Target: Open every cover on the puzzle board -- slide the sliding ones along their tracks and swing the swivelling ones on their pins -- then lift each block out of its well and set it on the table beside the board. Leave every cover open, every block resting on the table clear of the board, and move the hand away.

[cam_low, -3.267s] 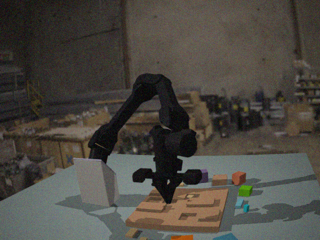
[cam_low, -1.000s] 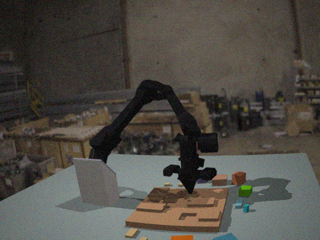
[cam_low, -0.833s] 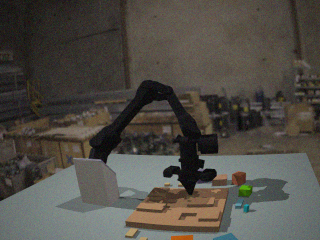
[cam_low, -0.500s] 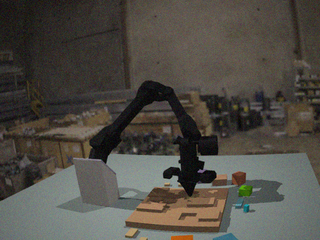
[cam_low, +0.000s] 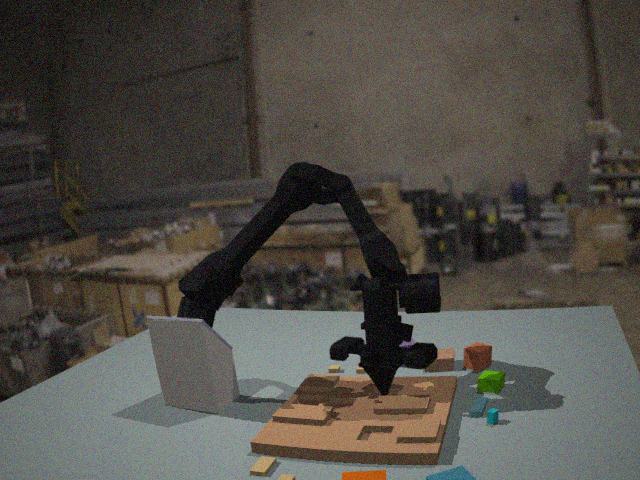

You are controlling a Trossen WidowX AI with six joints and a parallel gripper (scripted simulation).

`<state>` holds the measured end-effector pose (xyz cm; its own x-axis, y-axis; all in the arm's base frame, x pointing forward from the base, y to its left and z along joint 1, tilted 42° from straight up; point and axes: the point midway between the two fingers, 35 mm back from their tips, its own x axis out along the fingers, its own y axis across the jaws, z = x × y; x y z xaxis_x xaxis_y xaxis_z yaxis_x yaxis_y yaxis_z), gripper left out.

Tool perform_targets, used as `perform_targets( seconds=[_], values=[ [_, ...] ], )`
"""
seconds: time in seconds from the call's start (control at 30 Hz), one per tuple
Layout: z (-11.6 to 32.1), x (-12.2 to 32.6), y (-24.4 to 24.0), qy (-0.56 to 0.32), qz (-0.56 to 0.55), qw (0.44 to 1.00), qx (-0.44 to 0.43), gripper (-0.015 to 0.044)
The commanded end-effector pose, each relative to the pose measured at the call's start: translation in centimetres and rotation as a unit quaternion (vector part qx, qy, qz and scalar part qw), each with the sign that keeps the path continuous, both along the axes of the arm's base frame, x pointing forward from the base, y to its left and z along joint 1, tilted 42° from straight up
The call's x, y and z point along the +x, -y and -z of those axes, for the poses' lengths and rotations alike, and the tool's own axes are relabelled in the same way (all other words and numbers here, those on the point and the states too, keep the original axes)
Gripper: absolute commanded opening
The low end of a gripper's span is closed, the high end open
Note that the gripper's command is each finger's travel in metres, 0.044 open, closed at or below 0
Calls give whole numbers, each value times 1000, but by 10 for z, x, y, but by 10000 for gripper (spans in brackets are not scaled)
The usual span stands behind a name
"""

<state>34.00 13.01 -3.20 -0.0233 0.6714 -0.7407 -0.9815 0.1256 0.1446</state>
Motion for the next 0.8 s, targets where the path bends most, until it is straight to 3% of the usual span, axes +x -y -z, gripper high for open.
perform_targets(
  seconds=[0.0, 0.33, 0.53, 0.57, 0.7, 0.77],
  values=[
    [2, 0, 0, -1, -2, 1000, 1, 0],
    [-5, 0, 4, -6, 4, 1000, 0, 0],
    [-6, -1, 5, -142, 154, 978, -5, 0],
    [-5, 0, 4, -62, 66, 996, -2, 26],
    [-8, 0, 7, -99, 107, 989, -4, 131],
    [-10, 0, 9, -121, 131, 984, -5, 144]
  ],
)
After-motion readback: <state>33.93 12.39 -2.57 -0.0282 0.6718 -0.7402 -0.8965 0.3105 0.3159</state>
